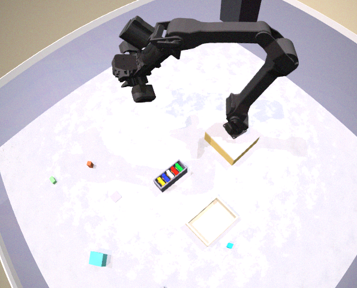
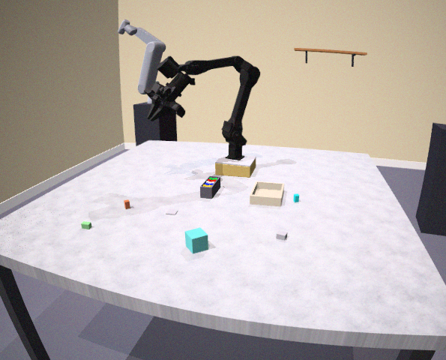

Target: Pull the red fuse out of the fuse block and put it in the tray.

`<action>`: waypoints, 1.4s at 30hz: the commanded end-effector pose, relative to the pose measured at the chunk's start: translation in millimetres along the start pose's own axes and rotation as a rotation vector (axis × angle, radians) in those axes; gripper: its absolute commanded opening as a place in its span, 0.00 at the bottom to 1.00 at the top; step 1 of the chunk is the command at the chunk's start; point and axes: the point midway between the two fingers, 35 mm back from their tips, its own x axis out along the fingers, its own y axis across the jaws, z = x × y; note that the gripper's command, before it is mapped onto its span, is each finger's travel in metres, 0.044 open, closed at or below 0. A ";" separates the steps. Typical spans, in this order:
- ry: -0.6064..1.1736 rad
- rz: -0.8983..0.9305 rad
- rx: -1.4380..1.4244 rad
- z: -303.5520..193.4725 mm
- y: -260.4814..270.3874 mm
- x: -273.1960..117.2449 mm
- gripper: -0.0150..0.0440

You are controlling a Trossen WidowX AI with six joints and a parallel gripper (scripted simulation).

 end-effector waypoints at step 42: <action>0.061 0.884 -1.712 -94.0 261.0 23.3 0.37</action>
